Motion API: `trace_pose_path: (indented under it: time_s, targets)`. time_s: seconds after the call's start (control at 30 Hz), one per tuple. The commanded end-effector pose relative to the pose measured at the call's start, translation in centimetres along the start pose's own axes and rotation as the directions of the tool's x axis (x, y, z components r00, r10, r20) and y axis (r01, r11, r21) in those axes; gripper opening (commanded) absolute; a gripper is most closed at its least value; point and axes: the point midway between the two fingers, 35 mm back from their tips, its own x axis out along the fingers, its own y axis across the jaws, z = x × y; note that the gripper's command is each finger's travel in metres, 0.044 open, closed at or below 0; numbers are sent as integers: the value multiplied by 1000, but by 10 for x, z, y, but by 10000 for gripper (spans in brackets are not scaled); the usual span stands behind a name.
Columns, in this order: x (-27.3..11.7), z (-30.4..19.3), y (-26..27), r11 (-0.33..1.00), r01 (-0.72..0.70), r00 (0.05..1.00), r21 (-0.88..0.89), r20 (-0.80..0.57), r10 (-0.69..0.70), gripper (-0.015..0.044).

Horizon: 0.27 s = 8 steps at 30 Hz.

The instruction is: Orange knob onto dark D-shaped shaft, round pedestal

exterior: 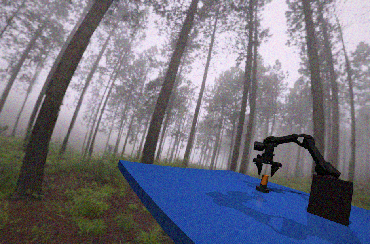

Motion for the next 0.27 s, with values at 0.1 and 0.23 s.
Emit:
trace_pose_path:
  time_s: [0.1, 0.23]
  targets:
    - [-49, -1, 1, 1000, -14, 1000, 9, 8, 14, 440]
    - [-49, -1, 1, 1000, -14, 1000, 9, 8, 14, 440]
